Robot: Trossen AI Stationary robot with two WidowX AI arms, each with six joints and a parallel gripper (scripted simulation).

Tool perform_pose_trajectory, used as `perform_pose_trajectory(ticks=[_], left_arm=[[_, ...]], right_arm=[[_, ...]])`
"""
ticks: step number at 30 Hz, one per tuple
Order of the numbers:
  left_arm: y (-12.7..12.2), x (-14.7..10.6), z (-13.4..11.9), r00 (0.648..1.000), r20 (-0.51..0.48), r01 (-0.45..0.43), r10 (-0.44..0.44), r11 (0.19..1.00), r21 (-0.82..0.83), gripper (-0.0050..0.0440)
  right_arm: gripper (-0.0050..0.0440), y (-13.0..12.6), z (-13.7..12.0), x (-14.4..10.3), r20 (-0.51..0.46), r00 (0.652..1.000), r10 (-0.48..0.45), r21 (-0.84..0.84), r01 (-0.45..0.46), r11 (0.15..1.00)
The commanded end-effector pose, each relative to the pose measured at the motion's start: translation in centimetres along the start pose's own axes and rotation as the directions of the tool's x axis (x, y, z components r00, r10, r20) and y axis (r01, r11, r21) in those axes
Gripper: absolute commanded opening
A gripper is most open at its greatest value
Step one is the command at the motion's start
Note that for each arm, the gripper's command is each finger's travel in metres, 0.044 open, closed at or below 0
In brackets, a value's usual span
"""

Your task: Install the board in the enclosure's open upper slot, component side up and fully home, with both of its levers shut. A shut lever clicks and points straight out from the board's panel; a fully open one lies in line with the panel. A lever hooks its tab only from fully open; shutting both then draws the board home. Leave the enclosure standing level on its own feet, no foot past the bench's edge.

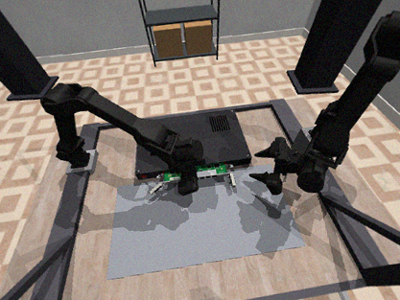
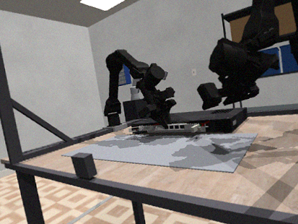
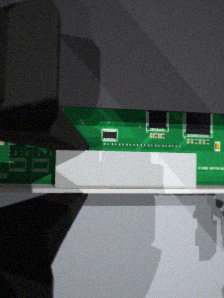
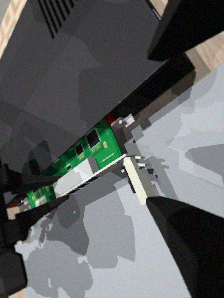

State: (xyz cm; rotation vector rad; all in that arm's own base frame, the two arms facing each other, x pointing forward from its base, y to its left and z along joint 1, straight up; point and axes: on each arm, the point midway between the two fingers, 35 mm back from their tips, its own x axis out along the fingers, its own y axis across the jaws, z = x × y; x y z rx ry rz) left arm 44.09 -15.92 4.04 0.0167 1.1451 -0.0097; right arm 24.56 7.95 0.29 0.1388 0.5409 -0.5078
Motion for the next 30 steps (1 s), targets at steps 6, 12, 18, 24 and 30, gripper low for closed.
perform_pose_trajectory(ticks=[6,12,18,24,30], left_arm=[[-0.1,-2.1,1.2,0.999,0.048,0.020,-0.019,1.000,-0.014,0.0153],[-0.2,-3.0,1.2,0.999,0.048,0.021,-0.020,1.000,-0.014,0.0153],[-0.2,-5.0,1.3,0.998,0.056,0.020,-0.019,1.000,-0.015,0.0248],[-0.4,-7.8,1.4,0.998,0.055,0.036,-0.035,0.999,-0.019,0.0252],[-1.4,-6.9,-1.4,0.995,-0.054,0.075,-0.078,0.996,-0.056,0.0156]], right_arm=[[0.0400,0.4,0.3,-0.1,0.004,1.000,0.010,0.015,-0.011,1.000],[0.0400,0.4,0.3,-0.1,0.004,1.000,0.010,0.015,-0.011,1.000],[0.0400,0.4,0.3,-0.1,0.004,1.000,0.010,0.015,-0.011,1.000],[0.0376,0.4,0.3,-0.1,0.004,1.000,0.010,0.015,-0.011,1.000],[0.0280,1.2,0.2,0.5,-0.047,0.999,0.000,0.054,0.002,0.999]])
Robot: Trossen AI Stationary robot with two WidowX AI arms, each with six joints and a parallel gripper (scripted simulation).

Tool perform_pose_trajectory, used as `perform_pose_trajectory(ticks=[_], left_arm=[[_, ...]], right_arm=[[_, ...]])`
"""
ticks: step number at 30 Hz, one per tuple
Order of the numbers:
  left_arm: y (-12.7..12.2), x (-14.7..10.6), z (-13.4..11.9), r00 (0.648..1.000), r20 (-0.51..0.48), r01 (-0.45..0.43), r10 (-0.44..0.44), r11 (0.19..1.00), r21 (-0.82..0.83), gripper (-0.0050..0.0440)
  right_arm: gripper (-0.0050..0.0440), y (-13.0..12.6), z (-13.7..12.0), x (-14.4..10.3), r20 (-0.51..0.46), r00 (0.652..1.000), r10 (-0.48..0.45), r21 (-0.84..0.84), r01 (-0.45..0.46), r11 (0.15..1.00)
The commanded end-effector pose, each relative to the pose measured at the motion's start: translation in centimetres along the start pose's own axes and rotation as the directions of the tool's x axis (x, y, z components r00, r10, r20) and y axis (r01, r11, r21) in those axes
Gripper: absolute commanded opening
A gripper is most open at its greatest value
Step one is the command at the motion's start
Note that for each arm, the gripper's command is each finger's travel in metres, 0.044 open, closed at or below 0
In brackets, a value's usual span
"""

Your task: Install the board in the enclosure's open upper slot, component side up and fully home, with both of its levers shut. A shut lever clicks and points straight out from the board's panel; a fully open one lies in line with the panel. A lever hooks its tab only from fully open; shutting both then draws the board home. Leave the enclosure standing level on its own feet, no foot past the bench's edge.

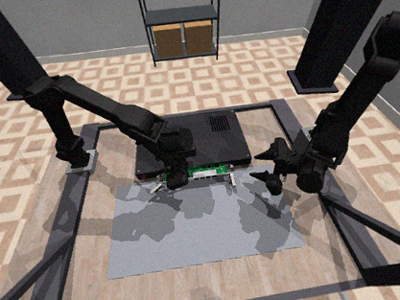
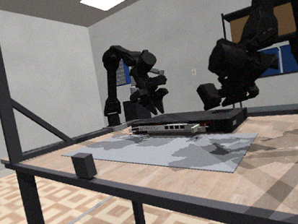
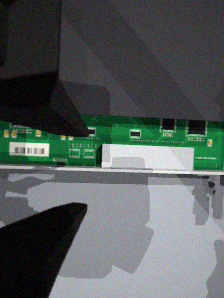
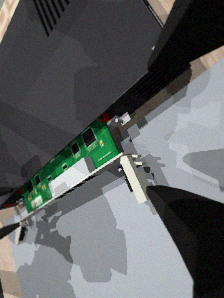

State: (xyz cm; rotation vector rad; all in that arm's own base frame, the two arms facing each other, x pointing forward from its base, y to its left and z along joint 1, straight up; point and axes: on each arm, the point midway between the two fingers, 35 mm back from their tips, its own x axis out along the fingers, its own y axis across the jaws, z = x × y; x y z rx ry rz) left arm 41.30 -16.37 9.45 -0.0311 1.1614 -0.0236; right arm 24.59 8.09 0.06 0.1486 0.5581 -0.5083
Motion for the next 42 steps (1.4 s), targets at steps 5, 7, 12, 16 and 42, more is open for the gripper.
perform_pose_trajectory(ticks=[5,7,12,16,42], left_arm=[[-3.1,-1.9,-4.3,0.974,-0.175,0.120,-0.141,0.985,-0.126,0.0150],[-3.8,-2.4,-6.1,0.953,-0.249,0.126,-0.170,0.975,-0.182,0.0150],[-4.6,-3.5,-9.4,0.911,-0.372,0.061,-0.177,0.951,-0.302,0.0150],[-4.7,-3.8,-10.3,0.904,-0.398,0.008,-0.154,0.939,-0.345,0.0150],[-3.1,-2.3,-12.1,0.920,-0.390,-0.265,0.051,0.812,-0.520,0.0150]], right_arm=[[0.0160,2.8,0.3,1.8,-0.182,0.983,-0.026,0.166,0.056,0.984],[0.0150,3.6,0.3,2.5,-0.260,0.965,-0.036,0.226,0.097,0.969],[0.0150,5.0,0.7,3.7,-0.415,0.908,-0.048,0.341,0.204,0.918],[0.0150,5.5,0.9,4.1,-0.476,0.878,-0.048,0.383,0.256,0.888],[0.0150,5.9,1.6,7.5,-0.834,0.552,-0.004,0.481,0.730,0.485]])
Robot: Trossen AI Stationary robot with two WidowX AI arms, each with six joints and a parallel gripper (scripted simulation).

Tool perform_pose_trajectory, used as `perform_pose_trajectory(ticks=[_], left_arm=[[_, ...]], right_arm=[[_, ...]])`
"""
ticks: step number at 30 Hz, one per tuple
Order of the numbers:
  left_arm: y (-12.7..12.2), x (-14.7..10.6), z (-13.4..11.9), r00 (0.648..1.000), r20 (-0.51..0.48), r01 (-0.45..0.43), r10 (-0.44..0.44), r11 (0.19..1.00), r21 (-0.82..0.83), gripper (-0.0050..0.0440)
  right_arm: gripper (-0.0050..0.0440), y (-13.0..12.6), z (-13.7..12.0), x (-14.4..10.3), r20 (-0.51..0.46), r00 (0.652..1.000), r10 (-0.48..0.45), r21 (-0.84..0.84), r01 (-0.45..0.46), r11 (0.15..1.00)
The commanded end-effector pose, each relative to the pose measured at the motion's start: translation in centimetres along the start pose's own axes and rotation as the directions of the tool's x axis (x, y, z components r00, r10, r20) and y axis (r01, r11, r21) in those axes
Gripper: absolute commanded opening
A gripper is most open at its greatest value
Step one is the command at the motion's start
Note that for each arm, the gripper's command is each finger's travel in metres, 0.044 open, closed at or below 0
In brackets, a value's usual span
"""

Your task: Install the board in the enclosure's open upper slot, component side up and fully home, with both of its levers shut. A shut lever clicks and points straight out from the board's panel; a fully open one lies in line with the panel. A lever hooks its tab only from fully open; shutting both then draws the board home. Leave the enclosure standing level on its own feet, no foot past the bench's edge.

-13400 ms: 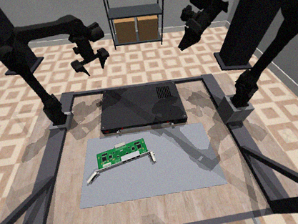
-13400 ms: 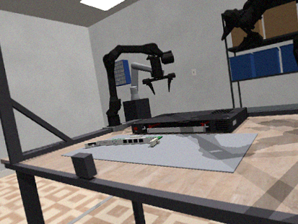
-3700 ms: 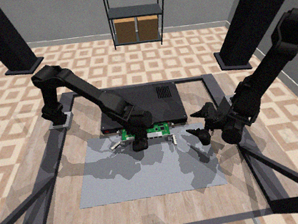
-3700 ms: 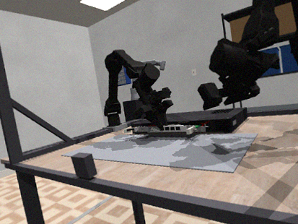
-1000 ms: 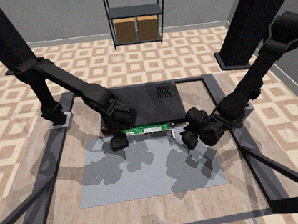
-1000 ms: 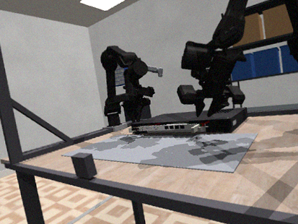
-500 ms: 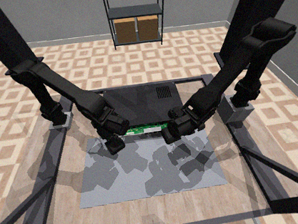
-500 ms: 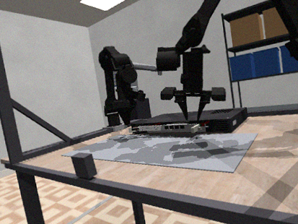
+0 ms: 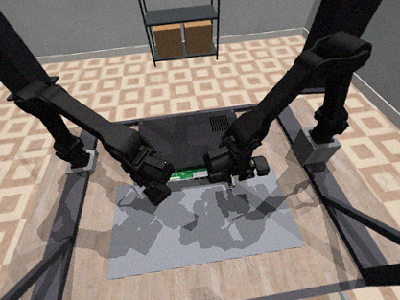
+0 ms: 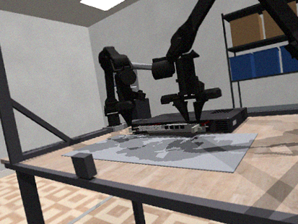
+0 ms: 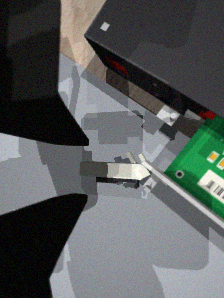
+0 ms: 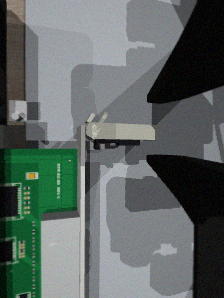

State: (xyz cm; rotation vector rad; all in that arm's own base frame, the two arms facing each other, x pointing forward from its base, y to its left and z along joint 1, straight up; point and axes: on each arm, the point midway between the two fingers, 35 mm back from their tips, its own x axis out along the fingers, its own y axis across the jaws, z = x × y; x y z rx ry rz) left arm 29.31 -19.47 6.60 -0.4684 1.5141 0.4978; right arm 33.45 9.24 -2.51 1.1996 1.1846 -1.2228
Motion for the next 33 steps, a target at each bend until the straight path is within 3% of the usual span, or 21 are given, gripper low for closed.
perform_pose_trajectory(ticks=[1,13,16,24,26,30,33], left_arm=[[0.0,0.4,-0.1,1.000,0.005,0.004,-0.004,1.000,-0.002,0.0150],[0.0,2.6,-0.1,1.000,0.005,0.004,-0.004,1.000,-0.001,0.0119],[-0.3,2.1,0.0,1.000,0.010,0.019,-0.019,1.000,-0.001,0.0073],[-0.3,1.8,0.1,1.000,0.012,0.026,-0.026,1.000,0.000,0.0040],[-0.1,1.9,-0.1,1.000,0.010,0.022,-0.022,1.000,-0.001,0.0027],[0.0,1.8,-0.1,1.000,0.011,0.025,-0.025,1.000,-0.002,0.0000],[0.1,1.6,0.0,0.999,0.013,0.029,-0.030,0.999,0.043,0.0009]], right_arm=[[0.0150,0.0,-0.3,0.9,-0.010,1.000,-0.005,0.008,0.005,1.000],[0.0113,0.1,-0.3,2.5,-0.008,1.000,-0.002,0.004,0.002,1.000],[0.0067,0.2,-0.3,2.2,-0.010,1.000,0.006,0.004,-0.006,1.000],[0.0033,0.5,-0.4,1.8,-0.013,1.000,0.018,0.004,-0.018,1.000],[0.0003,0.5,-0.4,1.8,-0.013,1.000,0.018,0.004,-0.018,1.000],[0.0009,0.1,-0.3,2.1,-0.009,1.000,0.005,0.005,-0.005,1.000],[0.0009,0.1,-0.4,1.6,-0.016,1.000,0.024,-0.067,-0.025,0.997]])
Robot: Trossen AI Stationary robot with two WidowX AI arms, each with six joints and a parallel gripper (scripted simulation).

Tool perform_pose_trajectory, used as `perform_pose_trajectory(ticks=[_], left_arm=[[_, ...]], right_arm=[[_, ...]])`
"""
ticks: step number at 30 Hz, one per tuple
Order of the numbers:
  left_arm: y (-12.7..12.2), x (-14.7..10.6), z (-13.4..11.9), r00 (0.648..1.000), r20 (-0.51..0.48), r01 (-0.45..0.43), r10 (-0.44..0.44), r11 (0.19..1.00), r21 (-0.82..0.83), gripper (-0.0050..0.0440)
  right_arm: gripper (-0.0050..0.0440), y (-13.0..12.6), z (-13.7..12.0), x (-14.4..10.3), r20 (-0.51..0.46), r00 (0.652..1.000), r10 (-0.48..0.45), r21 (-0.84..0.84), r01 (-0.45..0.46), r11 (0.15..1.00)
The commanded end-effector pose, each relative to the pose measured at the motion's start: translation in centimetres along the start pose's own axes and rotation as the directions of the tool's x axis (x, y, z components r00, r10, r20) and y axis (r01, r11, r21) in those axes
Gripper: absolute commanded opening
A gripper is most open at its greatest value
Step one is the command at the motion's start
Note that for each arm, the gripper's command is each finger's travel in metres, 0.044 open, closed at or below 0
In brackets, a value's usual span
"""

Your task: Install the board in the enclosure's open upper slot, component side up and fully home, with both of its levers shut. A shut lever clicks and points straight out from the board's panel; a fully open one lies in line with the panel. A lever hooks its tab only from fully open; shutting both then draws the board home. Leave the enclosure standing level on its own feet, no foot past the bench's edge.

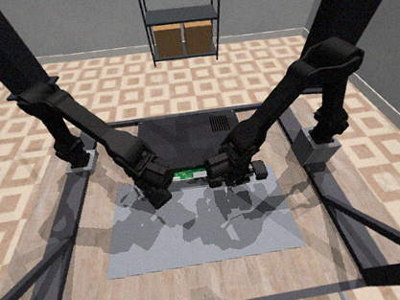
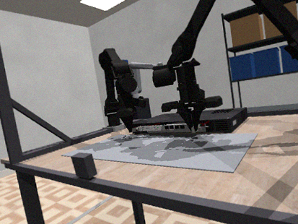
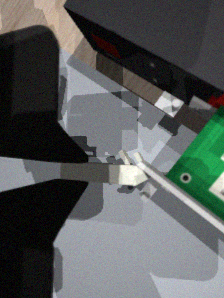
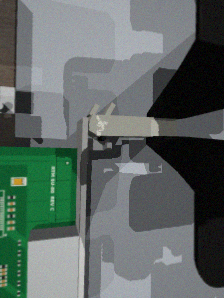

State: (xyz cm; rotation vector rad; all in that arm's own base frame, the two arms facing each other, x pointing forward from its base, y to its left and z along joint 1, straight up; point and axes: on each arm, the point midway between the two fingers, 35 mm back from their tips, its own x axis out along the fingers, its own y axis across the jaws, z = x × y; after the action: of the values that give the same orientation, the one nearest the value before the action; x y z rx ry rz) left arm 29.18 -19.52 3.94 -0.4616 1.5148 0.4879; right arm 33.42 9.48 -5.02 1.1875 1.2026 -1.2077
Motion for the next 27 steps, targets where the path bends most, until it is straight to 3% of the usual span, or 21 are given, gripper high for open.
perform_pose_trajectory(ticks=[1,12,19,27], left_arm=[[0.2,-1.0,0.2,1.000,0.013,0.027,-0.028,0.998,0.058,0.0009],[1.1,-1.0,0.4,1.000,0.012,0.023,-0.028,0.955,0.295,0.0009],[1.7,-1.0,0.7,1.000,0.012,0.018,-0.027,0.883,0.469,0.0009],[2.1,-0.9,0.8,1.000,0.011,0.015,-0.025,0.838,0.546,0.0009]], right_arm=[[0.0009,0.0,-0.1,-0.9,-0.009,1.000,0.028,-0.076,-0.028,0.997],[0.0009,-0.9,0.1,-0.9,-0.011,1.000,0.026,-0.311,-0.028,0.950],[0.0009,-1.5,0.4,-0.9,-0.013,1.000,0.025,-0.479,-0.028,0.877],[0.0009,-2.0,0.8,-0.8,-0.012,1.000,0.024,-0.613,-0.026,0.790]])
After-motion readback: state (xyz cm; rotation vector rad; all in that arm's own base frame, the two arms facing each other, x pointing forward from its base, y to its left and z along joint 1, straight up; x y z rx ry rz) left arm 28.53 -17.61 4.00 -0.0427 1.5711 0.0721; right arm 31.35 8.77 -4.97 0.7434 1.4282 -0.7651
